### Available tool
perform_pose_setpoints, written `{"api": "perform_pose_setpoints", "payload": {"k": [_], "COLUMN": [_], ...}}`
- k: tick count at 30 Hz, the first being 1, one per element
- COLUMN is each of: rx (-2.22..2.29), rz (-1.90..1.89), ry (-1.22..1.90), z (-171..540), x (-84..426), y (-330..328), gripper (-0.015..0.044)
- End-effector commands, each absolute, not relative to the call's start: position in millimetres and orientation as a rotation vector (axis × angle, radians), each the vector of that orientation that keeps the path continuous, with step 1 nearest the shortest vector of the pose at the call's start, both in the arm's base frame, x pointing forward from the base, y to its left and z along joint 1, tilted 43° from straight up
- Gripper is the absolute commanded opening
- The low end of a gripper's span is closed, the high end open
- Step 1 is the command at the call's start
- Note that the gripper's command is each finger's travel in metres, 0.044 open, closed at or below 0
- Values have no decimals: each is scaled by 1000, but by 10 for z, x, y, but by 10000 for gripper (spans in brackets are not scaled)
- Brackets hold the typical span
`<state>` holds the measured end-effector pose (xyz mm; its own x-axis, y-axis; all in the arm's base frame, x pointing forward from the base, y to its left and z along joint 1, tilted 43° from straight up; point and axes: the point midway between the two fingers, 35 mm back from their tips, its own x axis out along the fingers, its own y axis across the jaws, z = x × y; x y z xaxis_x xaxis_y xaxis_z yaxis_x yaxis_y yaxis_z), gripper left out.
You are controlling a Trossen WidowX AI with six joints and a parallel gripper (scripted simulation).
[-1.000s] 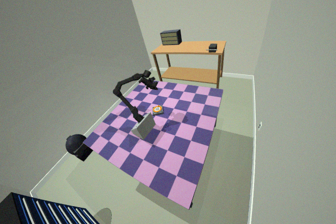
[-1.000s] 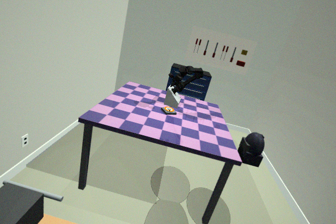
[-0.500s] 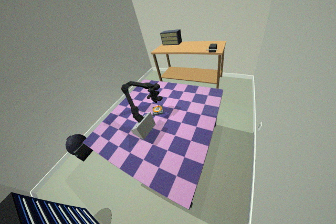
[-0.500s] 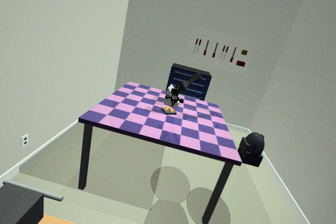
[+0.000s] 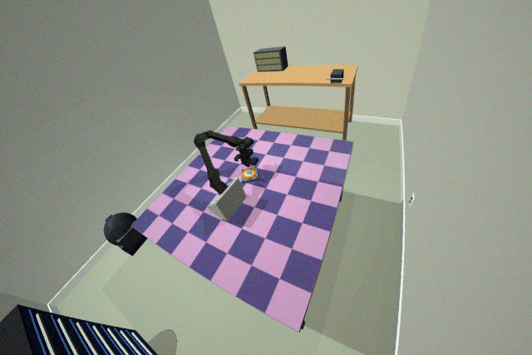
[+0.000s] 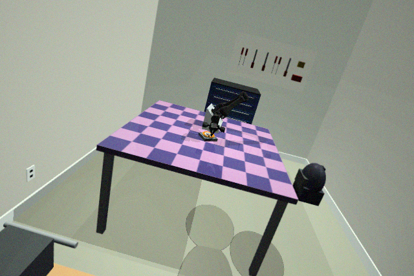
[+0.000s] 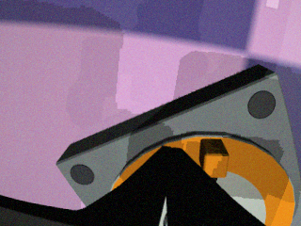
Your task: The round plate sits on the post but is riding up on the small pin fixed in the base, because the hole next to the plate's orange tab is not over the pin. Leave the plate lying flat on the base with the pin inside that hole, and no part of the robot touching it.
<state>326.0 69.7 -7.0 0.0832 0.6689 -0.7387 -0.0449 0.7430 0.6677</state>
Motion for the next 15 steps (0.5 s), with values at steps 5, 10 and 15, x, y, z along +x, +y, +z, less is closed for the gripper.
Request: {"api": "perform_pose_setpoints", "payload": {"k": [5,10,15], "rx": [566,565,565], "rz": [572,572,572], "ry": [1399,1398,1398], "z": [-143,-183,-207], "x": [3294,3326,3332], "y": [639,593,567], "gripper": [0,0,0]}}
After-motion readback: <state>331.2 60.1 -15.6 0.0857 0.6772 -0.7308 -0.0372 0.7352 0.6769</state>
